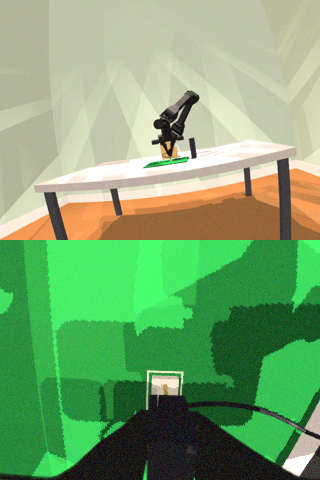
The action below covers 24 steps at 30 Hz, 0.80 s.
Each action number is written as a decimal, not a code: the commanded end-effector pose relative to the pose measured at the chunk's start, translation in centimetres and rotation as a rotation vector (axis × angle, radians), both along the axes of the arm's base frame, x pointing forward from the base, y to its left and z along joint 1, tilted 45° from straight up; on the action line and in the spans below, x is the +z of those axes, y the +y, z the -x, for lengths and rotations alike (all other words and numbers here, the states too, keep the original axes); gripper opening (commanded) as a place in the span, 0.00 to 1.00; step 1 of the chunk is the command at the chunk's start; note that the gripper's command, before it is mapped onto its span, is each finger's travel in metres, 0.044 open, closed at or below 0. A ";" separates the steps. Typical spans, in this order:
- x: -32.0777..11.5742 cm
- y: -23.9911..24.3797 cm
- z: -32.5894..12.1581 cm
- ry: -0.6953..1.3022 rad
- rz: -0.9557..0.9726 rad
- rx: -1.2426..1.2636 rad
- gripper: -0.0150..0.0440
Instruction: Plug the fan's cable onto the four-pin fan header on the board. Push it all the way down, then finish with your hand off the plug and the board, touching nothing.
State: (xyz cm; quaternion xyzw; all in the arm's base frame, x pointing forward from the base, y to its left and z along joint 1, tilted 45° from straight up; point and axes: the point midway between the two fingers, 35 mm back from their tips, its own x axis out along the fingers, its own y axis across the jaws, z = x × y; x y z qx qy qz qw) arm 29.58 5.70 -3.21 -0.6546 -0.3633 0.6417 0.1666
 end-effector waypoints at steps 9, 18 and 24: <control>-0.2 0.2 0.0 0.002 -0.003 -0.006 0.25; -0.3 0.3 0.2 0.003 -0.003 -0.008 0.25; -0.4 0.4 0.2 0.004 -0.003 -0.009 0.25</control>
